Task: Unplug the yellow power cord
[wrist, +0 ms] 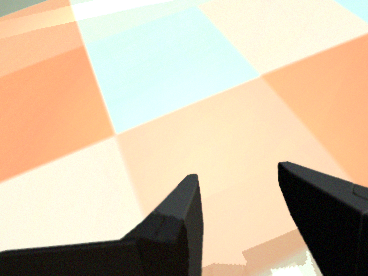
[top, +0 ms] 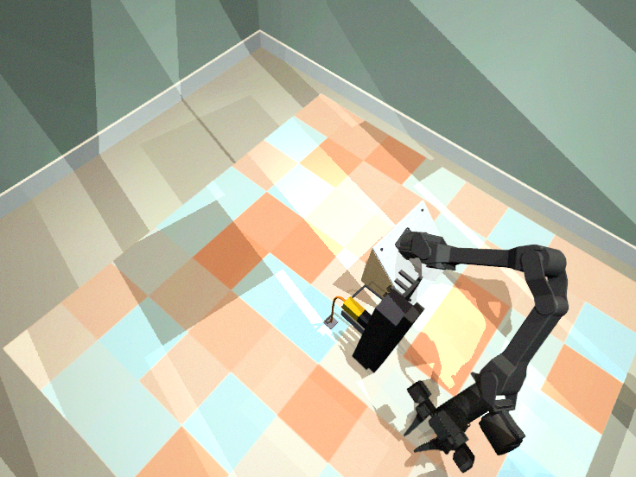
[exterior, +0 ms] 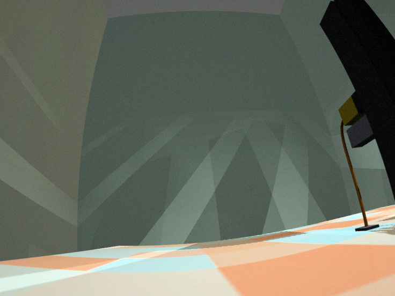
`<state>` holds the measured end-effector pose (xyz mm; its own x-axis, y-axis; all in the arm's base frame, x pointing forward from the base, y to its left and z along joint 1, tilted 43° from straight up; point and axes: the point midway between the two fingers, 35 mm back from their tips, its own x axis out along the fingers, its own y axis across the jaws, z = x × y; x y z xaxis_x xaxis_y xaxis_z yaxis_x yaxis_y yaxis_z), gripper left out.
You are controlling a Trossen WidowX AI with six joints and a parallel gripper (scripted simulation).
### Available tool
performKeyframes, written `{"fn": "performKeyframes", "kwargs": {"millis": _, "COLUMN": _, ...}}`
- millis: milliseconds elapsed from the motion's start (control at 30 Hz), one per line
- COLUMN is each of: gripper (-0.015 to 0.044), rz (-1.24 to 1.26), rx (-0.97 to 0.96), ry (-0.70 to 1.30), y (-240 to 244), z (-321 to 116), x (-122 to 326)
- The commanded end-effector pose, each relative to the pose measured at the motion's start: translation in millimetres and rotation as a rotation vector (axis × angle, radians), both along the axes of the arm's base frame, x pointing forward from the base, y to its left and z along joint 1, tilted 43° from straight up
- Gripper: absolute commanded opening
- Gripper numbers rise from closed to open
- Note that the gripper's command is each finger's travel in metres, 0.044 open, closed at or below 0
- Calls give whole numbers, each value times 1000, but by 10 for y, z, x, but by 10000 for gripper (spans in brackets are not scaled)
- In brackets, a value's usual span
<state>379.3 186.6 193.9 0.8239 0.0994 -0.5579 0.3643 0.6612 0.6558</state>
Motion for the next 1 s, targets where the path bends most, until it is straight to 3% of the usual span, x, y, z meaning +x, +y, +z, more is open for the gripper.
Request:
{"fn": "performKeyframes", "kwargs": {"millis": 0, "gripper": 160, "rz": 0, "rx": -41, "ry": 13, "y": -232, "z": 25, "x": 125}}
{"fn": "performKeyframes", "kwargs": {"millis": 500, "gripper": 160, "rz": -22, "rx": -195, "ry": 71, "y": -1385, "z": 112, "x": 459}}
{"fn": "performKeyframes", "kwargs": {"millis": 967, "gripper": 160, "rz": -30, "rx": -288, "ry": 144, "y": -2464, "z": 133, "x": 433}}
